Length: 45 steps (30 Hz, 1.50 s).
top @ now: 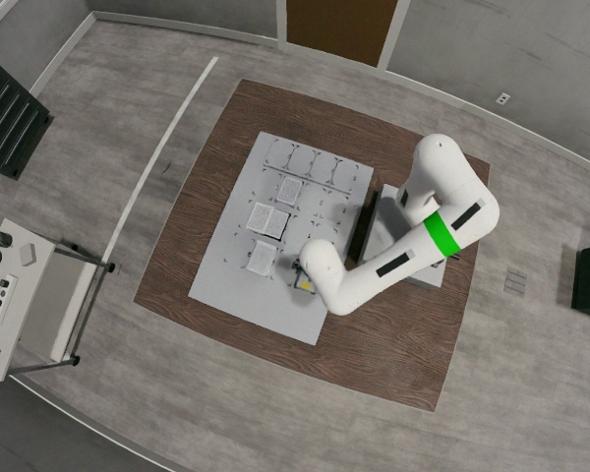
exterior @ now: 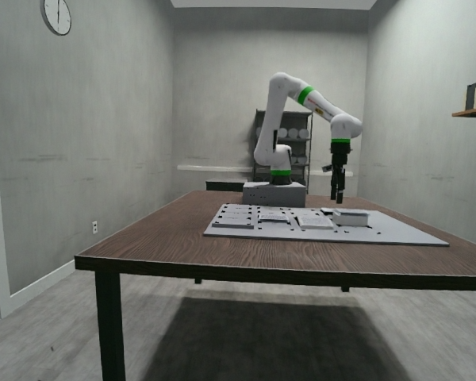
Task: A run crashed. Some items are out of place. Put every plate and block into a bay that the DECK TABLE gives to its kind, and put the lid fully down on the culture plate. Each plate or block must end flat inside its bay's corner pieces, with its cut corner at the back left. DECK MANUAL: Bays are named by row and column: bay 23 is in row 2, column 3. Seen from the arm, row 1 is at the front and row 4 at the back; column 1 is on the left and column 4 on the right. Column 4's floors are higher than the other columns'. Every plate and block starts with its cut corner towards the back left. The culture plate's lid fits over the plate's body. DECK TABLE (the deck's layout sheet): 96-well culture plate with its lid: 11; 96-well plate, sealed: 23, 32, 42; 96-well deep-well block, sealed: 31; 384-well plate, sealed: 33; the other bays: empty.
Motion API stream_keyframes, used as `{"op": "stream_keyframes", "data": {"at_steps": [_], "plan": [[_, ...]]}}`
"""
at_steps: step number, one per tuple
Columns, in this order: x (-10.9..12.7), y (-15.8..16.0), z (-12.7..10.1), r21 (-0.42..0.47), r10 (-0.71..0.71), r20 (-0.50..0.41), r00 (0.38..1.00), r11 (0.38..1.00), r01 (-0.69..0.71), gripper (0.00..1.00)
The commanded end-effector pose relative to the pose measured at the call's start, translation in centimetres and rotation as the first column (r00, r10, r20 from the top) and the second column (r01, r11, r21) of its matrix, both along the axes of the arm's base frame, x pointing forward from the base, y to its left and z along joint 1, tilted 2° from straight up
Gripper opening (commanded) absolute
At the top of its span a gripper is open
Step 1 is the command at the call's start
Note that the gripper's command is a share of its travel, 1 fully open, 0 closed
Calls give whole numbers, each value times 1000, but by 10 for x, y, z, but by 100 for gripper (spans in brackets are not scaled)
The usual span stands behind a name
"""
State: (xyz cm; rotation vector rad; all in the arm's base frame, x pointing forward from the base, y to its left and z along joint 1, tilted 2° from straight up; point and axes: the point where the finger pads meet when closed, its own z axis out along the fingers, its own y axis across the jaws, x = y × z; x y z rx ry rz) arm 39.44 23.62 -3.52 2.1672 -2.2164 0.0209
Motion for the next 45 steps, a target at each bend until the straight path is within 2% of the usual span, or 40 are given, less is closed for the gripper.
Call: {"op": "stream_keyframes", "data": {"at_steps": [1, 9, 22, 24, 27, 29, 45], "plan": [[1, 1, 6, 1, 0, 1, 1000, 1000, 0, 70], [1, 1, 16, 1, 0, 1, 1000, 1000, 0, 70], [1, 1, 16, 1, 0, 1, 1000, 1000, 0, 70], [9, 1, 15, 0, -37, 3, 999, 999, 37, 70], [21, 1, 15, 0, -37, 3, 999, 999, 37, 70], [21, 1, 15, 0, -37, 3, 999, 999, 37, 70], [81, 2, 14, 0, -37, 3, 999, 999, 37, 70]]}}
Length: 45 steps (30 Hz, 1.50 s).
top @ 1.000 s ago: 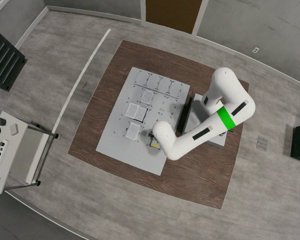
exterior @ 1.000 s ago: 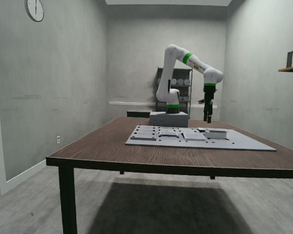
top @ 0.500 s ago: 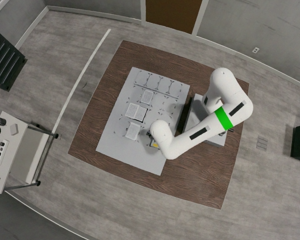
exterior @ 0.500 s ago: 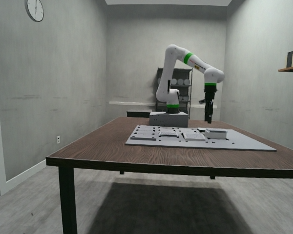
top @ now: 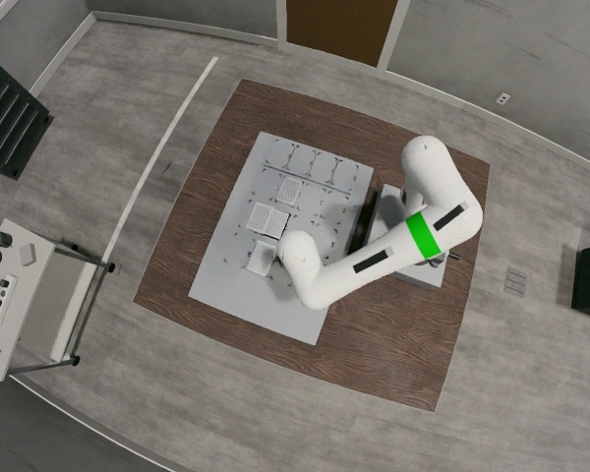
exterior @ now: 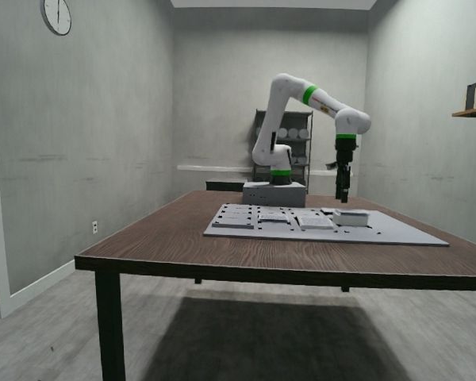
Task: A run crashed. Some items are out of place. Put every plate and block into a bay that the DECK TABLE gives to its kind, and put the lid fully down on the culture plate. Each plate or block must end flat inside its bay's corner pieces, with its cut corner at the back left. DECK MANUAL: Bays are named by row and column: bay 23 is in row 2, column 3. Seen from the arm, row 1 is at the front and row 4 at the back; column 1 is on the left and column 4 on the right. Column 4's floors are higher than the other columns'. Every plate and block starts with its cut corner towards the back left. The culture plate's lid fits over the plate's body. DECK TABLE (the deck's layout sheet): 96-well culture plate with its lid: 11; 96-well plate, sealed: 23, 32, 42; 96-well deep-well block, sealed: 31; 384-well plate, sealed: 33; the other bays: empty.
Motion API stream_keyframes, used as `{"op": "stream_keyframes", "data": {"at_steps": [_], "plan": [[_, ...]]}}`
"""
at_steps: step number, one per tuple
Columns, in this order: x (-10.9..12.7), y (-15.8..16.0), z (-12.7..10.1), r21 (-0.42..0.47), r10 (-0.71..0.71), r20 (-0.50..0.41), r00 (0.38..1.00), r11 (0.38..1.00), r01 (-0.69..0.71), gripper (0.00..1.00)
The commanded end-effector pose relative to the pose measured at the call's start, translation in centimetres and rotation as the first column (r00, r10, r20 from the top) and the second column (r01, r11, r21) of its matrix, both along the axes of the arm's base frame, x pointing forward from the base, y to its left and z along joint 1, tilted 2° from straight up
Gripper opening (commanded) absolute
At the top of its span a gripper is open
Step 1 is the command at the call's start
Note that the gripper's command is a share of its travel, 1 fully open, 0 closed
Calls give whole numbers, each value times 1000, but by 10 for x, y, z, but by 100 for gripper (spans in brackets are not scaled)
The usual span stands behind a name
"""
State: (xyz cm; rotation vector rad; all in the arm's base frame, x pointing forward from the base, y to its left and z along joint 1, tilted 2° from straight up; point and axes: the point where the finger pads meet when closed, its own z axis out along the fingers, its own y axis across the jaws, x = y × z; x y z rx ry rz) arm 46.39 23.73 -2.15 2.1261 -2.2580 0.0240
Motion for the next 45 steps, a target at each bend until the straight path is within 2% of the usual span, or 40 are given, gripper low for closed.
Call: {"op": "stream_keyframes", "data": {"at_steps": [1, 33, 39, 45], "plan": [[11, 1, 0, 1, 0, 0, 1000, 1000, 0, 70], [131, 2, -2, 1, 0, 0, 1000, 1000, 0, 70], [144, 3, -2, 1, 0, 0, 1000, 1000, 0, 70], [144, 3, -2, 1, 0, 0, 1000, 1000, 0, 70]]}}
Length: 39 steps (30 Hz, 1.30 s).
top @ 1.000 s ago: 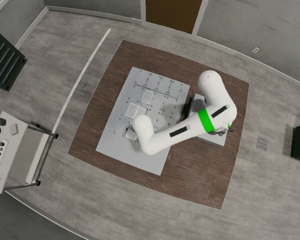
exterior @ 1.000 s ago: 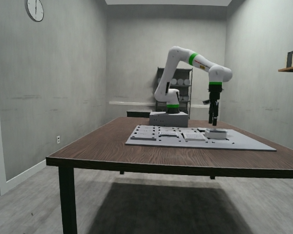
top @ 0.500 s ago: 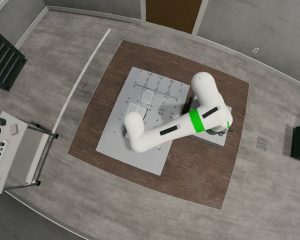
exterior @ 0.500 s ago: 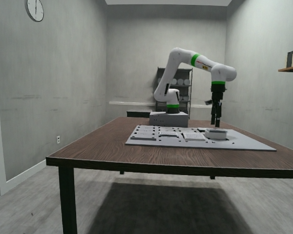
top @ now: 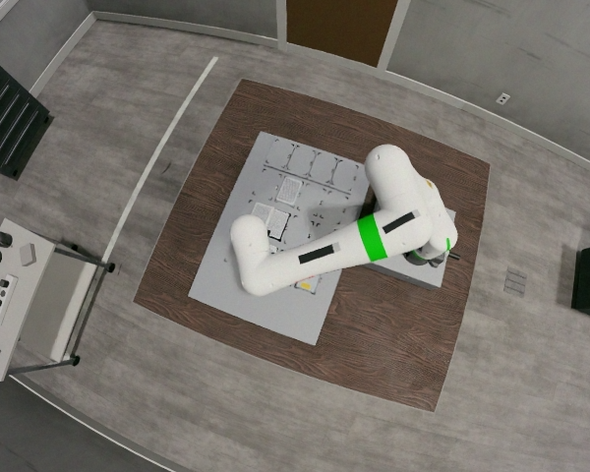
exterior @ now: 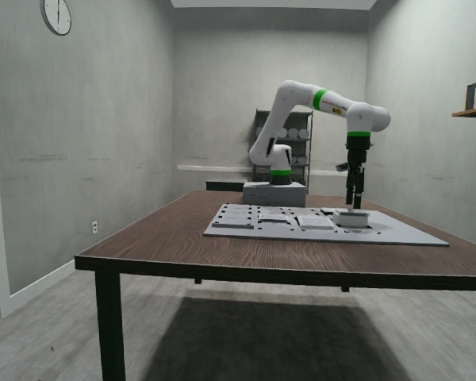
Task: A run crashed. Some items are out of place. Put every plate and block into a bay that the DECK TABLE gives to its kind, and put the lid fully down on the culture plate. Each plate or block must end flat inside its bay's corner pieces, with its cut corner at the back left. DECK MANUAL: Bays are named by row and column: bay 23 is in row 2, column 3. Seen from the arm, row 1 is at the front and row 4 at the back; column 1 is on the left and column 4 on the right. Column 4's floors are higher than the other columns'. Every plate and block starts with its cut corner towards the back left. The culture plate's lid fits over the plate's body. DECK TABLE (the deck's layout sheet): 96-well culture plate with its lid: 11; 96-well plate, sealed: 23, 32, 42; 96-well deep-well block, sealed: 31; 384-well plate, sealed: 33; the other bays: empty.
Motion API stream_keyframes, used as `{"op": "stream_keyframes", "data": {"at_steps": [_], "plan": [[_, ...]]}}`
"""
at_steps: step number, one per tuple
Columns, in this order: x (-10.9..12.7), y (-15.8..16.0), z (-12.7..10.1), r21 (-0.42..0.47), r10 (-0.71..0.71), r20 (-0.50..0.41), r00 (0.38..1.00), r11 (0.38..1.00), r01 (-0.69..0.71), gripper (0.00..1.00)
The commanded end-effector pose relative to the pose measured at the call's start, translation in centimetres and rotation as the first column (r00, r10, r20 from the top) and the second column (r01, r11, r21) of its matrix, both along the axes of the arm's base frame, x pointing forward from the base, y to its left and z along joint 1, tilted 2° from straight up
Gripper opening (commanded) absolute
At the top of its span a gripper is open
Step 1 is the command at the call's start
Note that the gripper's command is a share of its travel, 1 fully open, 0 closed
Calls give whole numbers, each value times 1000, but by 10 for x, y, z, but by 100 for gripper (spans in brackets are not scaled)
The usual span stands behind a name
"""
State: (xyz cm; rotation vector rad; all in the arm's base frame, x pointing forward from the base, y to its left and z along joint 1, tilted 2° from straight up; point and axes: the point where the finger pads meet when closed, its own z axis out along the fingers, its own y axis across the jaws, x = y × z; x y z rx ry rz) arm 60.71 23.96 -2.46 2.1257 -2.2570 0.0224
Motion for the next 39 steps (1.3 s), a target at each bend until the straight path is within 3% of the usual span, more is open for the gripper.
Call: {"op": "stream_keyframes", "data": {"at_steps": [1, 27, 39], "plan": [[1, 0, 1, 1, 0, 2, 1000, 1000, 0, 70], [1, 0, -6, 1, 0, 1, 1000, 1000, 0, 70], [1, -1, -22, 1, 0, 1, 1000, 1000, 0, 70]]}}
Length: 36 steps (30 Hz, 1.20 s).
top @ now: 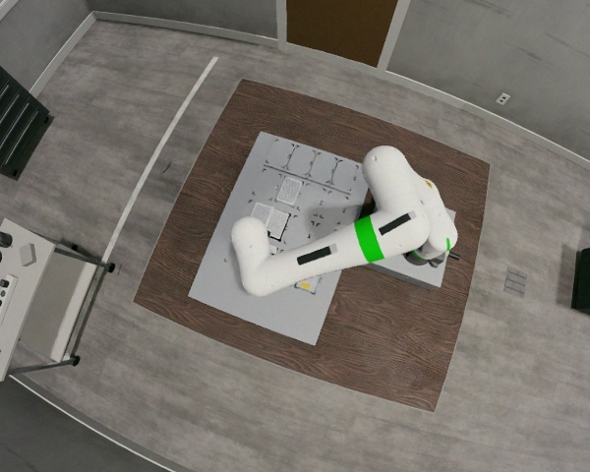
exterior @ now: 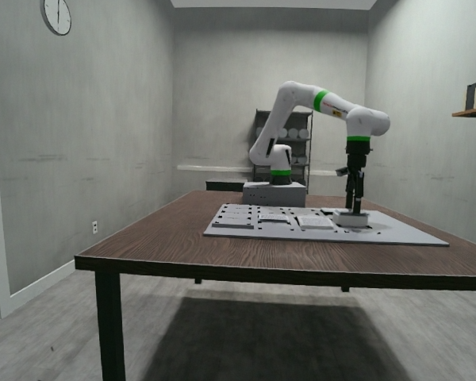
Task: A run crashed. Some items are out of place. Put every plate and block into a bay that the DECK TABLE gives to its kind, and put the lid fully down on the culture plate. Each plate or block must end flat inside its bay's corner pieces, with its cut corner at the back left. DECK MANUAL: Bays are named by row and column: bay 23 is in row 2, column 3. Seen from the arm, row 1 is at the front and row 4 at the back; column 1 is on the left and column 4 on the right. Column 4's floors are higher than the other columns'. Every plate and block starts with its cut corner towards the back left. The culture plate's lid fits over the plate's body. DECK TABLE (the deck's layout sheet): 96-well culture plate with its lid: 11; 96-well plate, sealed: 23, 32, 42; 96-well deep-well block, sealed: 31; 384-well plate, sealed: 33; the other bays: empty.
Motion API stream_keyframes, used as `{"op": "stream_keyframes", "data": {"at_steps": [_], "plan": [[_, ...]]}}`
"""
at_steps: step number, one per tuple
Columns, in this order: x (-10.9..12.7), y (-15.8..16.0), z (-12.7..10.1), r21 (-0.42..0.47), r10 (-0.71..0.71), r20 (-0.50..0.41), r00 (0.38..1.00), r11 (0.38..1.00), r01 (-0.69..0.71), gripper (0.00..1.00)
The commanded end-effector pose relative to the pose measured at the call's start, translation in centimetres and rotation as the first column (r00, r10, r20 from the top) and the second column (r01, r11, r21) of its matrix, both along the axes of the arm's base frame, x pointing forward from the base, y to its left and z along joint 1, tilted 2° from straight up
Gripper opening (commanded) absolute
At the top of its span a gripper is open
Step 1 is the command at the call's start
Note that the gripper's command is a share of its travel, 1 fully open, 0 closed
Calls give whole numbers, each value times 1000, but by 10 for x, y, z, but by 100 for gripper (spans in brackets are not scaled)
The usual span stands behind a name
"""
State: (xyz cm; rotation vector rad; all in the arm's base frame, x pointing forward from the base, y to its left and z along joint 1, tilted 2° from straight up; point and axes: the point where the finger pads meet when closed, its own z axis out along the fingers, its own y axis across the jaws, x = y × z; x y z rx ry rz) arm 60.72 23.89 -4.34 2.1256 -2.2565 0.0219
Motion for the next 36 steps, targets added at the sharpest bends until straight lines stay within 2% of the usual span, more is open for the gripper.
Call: {"op": "stream_keyframes", "data": {"at_steps": [1, 15, 36], "plan": [[1, 0, -3, 1, 0, 2, 1000, 1000, 0, 70], [1, 0, -7, 1, 0, 2, 1000, 1000, 0, 70], [1, 0, -7, 1, 0, 2, 1000, 1000, 0, 62]]}}
